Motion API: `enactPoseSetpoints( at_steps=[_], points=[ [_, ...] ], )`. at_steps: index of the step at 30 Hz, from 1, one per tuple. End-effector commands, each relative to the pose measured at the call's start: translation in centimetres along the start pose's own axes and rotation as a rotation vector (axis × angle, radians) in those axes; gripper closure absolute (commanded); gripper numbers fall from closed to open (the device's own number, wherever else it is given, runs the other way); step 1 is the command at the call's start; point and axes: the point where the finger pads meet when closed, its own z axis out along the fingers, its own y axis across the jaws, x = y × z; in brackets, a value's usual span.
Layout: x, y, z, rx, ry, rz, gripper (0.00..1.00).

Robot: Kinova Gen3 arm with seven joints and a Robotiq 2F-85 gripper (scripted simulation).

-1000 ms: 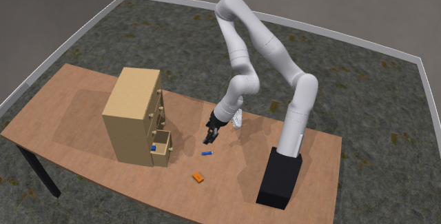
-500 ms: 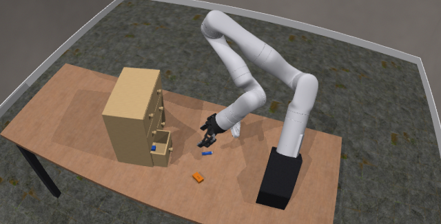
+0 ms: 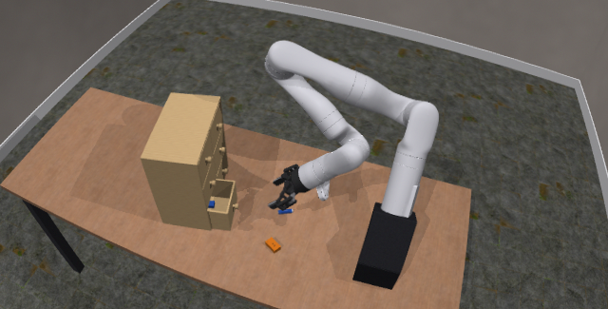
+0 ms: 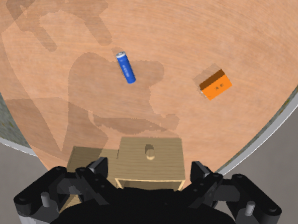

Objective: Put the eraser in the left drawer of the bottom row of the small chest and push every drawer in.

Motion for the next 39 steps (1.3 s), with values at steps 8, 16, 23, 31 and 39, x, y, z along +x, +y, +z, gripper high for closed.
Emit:
enactPoseSetpoints(
  at_steps=[8,16,23,31,39],
  points=[
    [0.44,0.26,0.21,-0.005,-0.011,0.004,0.00],
    [0.44,0.26,0.21,-0.005,-0.011,0.004,1.00],
    [0.44,0.26,0.21,-0.005,-0.011,0.004,1.00],
    [0.44,0.26,0.22,-0.006,-0.011,0.004,1.00],
    [0.48,0.25,0.50,-0.016,-0.010,-0.009,1.00]
  ],
)
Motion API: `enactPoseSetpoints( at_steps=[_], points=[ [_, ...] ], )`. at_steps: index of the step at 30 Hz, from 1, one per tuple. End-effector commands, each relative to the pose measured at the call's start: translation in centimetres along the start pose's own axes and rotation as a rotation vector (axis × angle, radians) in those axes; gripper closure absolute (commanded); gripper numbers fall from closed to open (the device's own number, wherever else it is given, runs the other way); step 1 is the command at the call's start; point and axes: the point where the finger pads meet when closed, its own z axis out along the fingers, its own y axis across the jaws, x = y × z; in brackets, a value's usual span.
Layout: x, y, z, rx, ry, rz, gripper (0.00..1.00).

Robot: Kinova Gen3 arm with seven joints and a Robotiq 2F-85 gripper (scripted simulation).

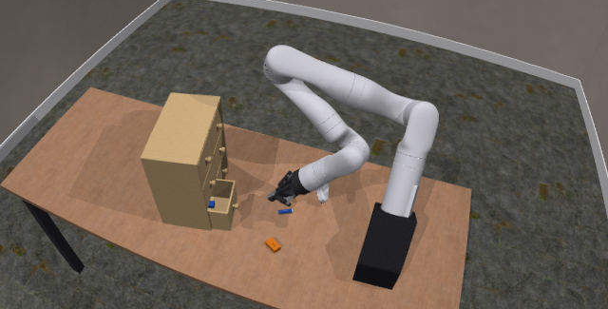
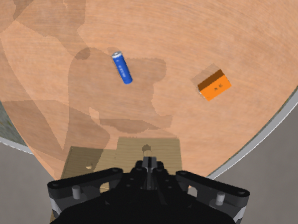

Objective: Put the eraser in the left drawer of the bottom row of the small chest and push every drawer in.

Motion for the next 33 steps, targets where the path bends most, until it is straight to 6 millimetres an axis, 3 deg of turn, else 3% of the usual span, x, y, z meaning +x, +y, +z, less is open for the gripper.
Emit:
enactPoseSetpoints(
  at_steps=[1,7,16,25,33],
  points=[
    [0.2,-0.1,0.0,-0.005,0.004,-0.009,1.00],
    [0.1,-0.1,1.9,-0.010,0.001,-0.013,1.00],
    [0.7,-0.1,6.8,-0.011,0.004,-0.017,1.00],
    [0.8,-0.1,9.0,-0.011,0.004,-0.018,1.00],
    [0.9,-0.3,9.2,-0.009,0.007,-0.018,1.00]
  ],
)
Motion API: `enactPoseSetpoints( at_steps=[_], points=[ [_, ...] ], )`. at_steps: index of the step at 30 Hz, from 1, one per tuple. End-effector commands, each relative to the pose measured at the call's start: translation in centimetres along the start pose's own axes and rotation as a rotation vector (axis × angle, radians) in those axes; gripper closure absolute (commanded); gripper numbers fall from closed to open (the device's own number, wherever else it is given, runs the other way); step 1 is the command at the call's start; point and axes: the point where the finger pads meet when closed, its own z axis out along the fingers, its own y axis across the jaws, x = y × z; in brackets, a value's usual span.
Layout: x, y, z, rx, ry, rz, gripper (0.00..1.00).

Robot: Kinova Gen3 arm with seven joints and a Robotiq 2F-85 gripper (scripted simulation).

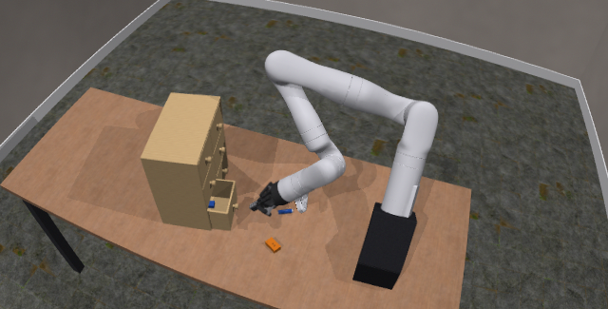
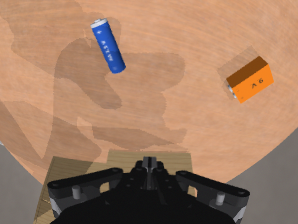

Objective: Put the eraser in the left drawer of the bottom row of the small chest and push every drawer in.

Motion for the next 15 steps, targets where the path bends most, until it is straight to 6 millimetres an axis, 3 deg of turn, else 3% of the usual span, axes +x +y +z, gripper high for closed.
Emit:
enactPoseSetpoints(
  at_steps=[1,15],
  points=[
    [0.23,0.10,0.11,-0.003,0.005,-0.006,1.00],
    [0.23,0.10,0.11,-0.003,0.005,-0.006,1.00]
  ],
)
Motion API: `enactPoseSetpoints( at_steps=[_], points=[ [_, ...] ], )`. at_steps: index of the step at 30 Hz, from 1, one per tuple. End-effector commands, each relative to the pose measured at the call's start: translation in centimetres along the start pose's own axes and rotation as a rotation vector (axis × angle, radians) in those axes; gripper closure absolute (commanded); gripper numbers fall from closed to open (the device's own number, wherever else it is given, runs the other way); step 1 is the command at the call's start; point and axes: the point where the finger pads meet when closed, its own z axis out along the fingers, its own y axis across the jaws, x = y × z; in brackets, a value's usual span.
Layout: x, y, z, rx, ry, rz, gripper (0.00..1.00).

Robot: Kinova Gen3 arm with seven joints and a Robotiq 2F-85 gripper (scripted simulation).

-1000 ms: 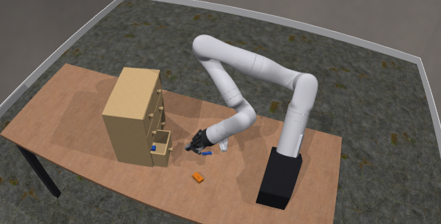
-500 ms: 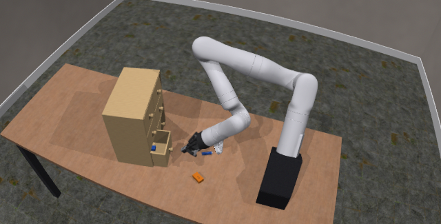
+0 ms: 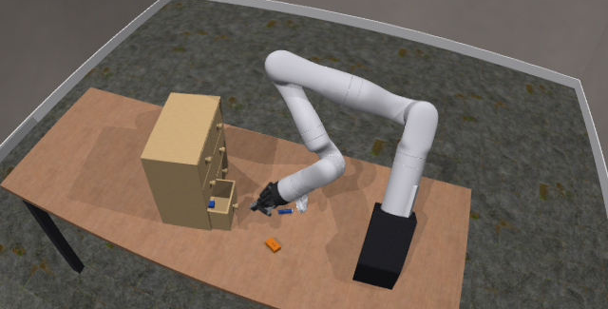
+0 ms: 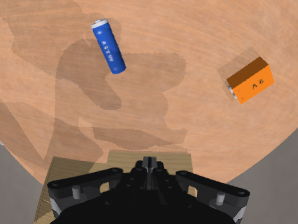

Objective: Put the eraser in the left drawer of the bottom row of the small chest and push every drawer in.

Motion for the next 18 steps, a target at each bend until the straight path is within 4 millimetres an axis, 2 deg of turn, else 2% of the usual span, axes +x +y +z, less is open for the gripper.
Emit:
enactPoseSetpoints(
  at_steps=[1,18],
  points=[
    [0.17,0.14,0.09,-0.004,0.004,-0.006,1.00],
    [0.27,0.18,0.20,-0.005,0.003,-0.005,1.00]
  ],
)
